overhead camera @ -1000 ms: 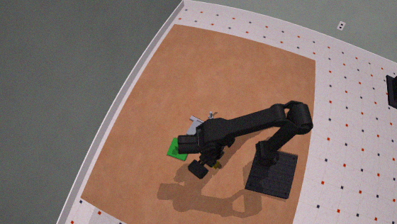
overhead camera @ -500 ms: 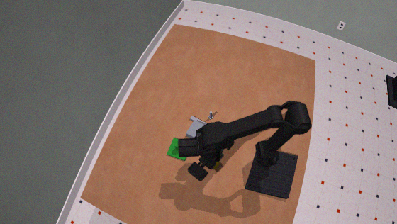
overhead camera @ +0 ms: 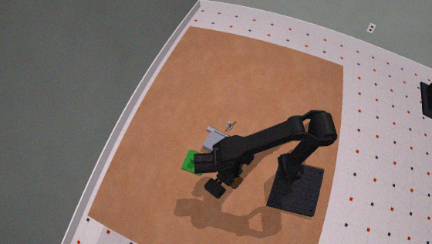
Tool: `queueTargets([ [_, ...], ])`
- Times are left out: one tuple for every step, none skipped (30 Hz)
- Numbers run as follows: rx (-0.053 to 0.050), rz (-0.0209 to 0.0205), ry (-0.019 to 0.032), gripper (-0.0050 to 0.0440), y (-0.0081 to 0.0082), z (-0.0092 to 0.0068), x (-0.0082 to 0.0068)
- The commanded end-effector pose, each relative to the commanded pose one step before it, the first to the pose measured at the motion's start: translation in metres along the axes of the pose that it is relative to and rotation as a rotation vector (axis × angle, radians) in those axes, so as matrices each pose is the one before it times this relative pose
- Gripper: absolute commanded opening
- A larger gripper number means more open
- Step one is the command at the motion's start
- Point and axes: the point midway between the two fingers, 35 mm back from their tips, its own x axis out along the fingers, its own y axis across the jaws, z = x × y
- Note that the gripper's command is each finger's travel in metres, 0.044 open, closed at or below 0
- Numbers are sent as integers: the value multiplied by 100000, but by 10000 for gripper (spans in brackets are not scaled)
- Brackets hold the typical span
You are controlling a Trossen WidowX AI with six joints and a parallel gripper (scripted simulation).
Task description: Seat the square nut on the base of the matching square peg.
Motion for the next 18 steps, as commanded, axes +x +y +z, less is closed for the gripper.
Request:
queueTargets([
  [265,419,-752,-50,385,134,-106],
  [0,3,1,-50,41,-3,0],
  [0,3,1,-50,47,0,1],
  [0,3,1,-50,49,0,1],
  [0,0,0,-50,0,0,0],
  [0,0,0,-50,0,0,0],
  [0,6,1,-50,84,-1,5],
  [0,6,1,-50,94,-2,6],
  [0,3,1,-50,47,0,4],
  [0,4,1,-50,53,0,5],
  [0,4,1,-50,51,-1,6],
  [0,3,1,-50,50,-1,6],
  [0,3,1,-50,51,0,7],
  [0,3,1,-50,50,-1,8],
  [0,3,1,-50,48,-1,8],
  [0,3,1,-50,49,-1,9],
  [0,3,1,-50,49,-1,9],
  [0,3,1,-50,48,-1,10],
])
